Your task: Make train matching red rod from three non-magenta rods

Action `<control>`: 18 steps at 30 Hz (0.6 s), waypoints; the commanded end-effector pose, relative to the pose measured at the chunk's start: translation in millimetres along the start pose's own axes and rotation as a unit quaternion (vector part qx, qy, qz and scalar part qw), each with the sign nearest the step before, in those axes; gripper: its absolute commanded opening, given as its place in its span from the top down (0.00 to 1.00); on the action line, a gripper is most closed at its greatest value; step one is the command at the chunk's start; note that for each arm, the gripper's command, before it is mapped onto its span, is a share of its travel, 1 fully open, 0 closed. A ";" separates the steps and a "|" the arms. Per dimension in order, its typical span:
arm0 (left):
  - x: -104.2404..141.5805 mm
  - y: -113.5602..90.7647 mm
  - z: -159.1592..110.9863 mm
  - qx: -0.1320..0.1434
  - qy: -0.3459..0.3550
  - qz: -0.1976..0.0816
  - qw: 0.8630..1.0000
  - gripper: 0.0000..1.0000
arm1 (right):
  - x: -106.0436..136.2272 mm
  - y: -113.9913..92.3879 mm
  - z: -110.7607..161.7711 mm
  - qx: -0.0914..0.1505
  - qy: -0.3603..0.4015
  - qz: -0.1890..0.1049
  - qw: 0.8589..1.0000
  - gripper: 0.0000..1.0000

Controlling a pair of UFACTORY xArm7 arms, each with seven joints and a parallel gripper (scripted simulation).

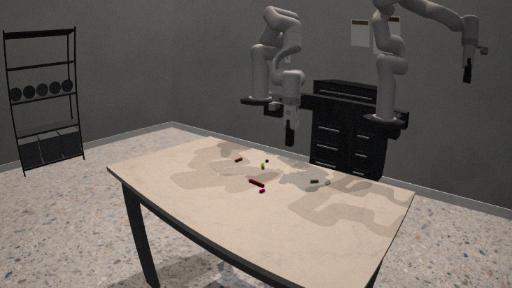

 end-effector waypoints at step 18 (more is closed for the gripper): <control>-0.9 -1.9 -0.2 0.000 0.000 0.003 1.000 0.00 | 2.7 21.2 -0.2 -0.002 0.001 -0.001 1.000 0.94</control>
Point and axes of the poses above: on each arm, the point where the finger pads meet when closed, its own y axis out along the fingers, its own z axis across the jaws, x = y × z, the point moved 6 cm from there along -y, back along the fingers, and after that the axes turned 15 degrees about y, right-handed, at the moved point
